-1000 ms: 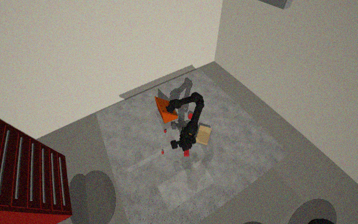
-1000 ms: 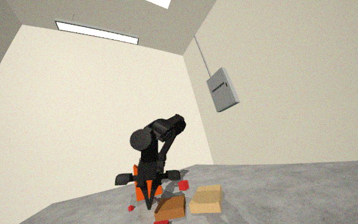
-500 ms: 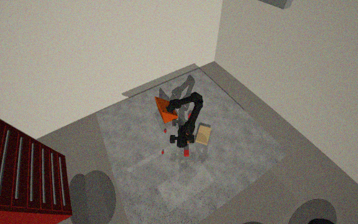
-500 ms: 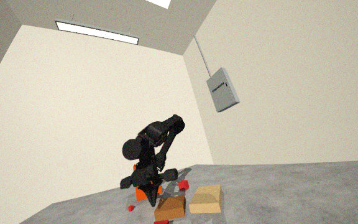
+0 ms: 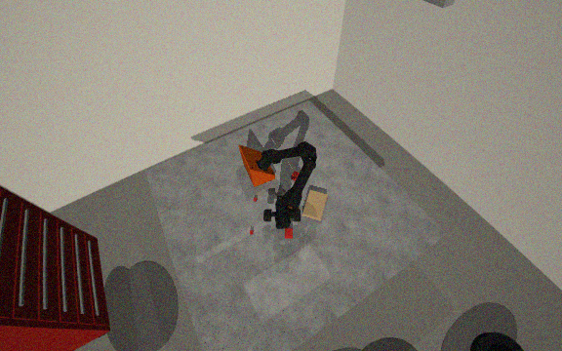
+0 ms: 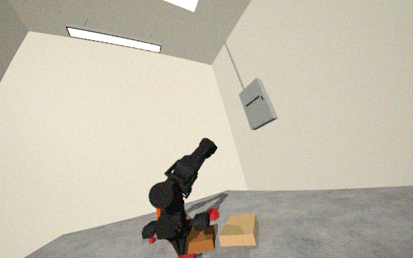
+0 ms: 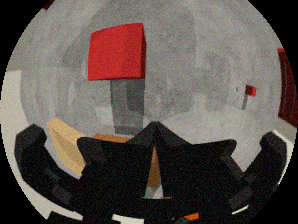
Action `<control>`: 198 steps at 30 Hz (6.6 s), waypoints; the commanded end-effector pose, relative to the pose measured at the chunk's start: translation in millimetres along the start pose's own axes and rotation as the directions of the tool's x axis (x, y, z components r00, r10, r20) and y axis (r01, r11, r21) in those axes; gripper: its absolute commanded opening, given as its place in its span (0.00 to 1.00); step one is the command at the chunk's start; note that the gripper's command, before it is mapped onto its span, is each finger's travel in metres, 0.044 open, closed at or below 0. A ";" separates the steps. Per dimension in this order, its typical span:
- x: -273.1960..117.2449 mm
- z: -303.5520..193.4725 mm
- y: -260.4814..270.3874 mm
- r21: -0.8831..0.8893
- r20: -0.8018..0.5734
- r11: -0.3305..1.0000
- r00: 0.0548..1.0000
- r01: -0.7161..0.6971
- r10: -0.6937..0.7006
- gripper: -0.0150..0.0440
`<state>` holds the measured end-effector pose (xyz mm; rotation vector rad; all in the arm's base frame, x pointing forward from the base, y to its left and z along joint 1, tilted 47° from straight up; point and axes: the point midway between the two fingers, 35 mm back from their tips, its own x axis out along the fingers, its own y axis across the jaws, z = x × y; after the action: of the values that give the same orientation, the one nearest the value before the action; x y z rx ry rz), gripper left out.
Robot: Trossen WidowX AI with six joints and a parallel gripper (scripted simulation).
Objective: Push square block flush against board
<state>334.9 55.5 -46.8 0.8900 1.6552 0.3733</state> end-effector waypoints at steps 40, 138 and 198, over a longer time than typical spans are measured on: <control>-1.0 -66.1 7.4 0.006 0.000 1.000 1.000 -0.006 0.006 0.25; -0.2 -195.9 108.5 0.207 -0.004 0.978 1.000 -0.009 0.010 0.25; -0.3 -203.5 112.3 0.208 -0.005 0.978 1.000 -0.010 0.012 0.25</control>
<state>188.6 171.6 85.4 1.0553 1.7202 0.2162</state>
